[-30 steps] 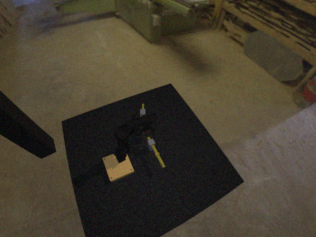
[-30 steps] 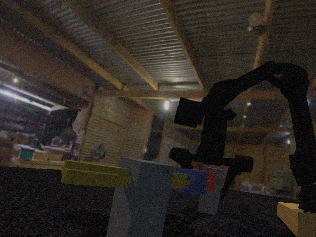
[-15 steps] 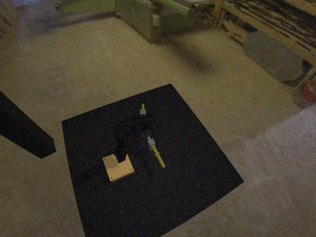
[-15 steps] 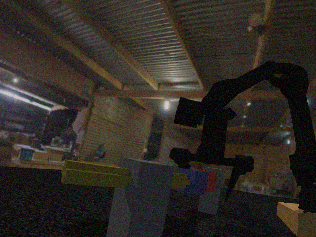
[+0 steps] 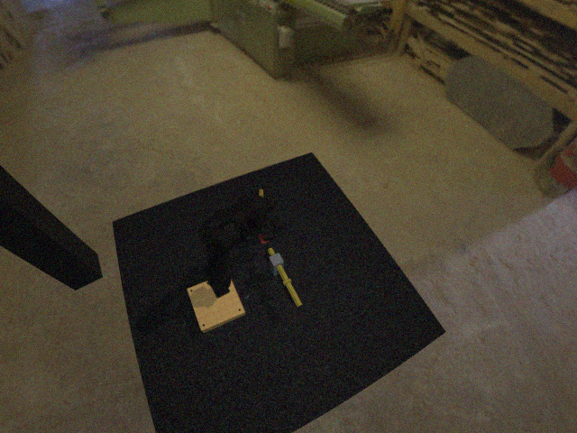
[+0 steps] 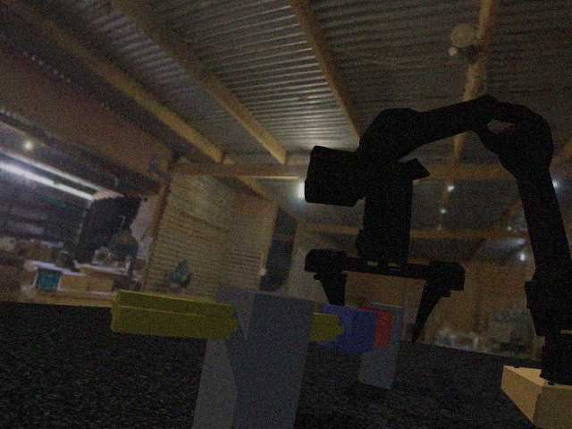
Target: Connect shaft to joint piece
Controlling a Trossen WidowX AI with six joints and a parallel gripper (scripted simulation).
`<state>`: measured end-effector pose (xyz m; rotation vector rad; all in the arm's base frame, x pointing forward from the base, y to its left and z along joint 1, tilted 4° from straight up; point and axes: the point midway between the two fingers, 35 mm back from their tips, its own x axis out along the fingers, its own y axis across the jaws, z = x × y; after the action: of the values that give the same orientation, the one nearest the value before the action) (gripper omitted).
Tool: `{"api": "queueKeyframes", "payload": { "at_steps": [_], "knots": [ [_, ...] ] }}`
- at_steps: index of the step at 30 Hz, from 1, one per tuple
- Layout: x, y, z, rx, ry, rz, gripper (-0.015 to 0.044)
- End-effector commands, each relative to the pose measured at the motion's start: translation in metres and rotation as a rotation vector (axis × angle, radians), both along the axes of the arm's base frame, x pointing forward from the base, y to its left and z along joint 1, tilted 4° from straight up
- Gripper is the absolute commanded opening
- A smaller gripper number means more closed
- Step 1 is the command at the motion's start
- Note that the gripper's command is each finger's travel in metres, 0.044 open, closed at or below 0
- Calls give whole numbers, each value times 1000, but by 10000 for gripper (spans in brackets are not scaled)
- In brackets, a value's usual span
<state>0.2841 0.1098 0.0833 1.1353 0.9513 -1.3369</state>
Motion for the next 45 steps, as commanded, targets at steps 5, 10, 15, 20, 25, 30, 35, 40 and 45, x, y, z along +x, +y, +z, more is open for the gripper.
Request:
{"api": "queueKeyframes", "payload": {
  "at_steps": [5, 10, 15, 20, 25, 30, 35, 40, 45],
  "knots": [
    [2, 0, 7, -16, 5, 42, 440],
    [4, 1, 22, -2, 42, 209, 440],
    [5, 2, 37, 11, 74, 377, 440],
    [5, 2, 52, 24, 103, 545, 440],
    [4, 3, 67, 34, 128, 715, 440],
    [2, 2, 82, 43, 149, 886, 440],
    [0, 2, 97, 50, 166, 1057, 440],
    [-4, 1, 112, 54, 178, 1230, 440],
    [-8, 0, 126, 54, 189, 1402, 440]
  ]
}}
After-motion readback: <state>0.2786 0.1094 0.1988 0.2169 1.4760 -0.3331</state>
